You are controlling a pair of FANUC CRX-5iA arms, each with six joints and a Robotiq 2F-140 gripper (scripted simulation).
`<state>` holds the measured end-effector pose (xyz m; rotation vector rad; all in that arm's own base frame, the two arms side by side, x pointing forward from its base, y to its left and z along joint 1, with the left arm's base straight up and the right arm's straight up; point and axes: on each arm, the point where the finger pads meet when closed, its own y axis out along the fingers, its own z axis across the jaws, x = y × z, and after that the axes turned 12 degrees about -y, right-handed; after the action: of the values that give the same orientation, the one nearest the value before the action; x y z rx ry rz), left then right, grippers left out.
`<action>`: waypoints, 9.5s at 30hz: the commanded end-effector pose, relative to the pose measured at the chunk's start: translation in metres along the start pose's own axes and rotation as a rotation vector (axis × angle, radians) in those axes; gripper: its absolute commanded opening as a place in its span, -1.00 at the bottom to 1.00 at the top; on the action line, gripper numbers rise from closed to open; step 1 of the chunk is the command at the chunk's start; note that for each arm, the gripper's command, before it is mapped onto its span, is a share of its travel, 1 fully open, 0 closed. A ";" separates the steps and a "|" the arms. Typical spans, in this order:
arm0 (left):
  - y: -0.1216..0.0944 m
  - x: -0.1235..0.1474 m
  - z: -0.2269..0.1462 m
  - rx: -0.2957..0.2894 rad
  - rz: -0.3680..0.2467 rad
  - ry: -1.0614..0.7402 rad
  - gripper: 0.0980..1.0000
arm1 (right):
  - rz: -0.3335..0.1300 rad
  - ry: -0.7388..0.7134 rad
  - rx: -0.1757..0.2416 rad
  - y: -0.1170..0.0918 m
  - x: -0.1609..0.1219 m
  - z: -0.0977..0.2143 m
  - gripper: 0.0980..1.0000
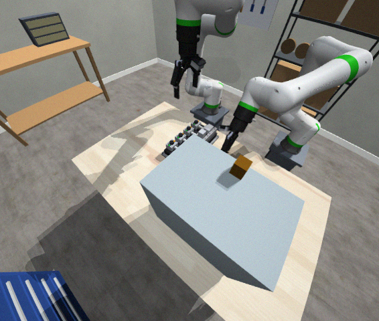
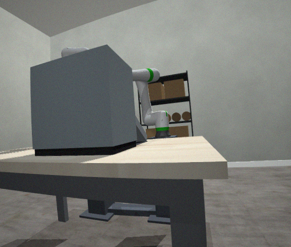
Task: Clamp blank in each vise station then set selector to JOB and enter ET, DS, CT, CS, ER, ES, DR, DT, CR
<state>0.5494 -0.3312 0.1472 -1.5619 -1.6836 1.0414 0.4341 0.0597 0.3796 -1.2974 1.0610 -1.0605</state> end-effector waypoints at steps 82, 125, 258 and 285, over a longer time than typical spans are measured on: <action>-0.001 0.158 -0.021 -0.001 0.001 -0.060 -1.00 | 0.000 0.000 0.002 -0.001 0.000 0.000 1.00; -0.009 0.187 -0.059 -0.001 0.001 -0.060 -1.00 | 0.000 0.000 0.002 -0.001 0.000 0.000 1.00; -0.001 0.182 -0.093 -0.002 0.001 -0.060 -1.00 | 0.000 0.000 0.002 -0.001 0.000 0.000 1.00; -0.011 0.223 -0.035 -0.001 0.001 -0.060 -1.00 | 0.000 0.000 0.002 -0.001 0.000 0.000 1.00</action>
<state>0.5743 -0.1222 0.1720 -1.5371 -1.7244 1.0977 0.4341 0.0597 0.3796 -1.2974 1.0610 -1.0605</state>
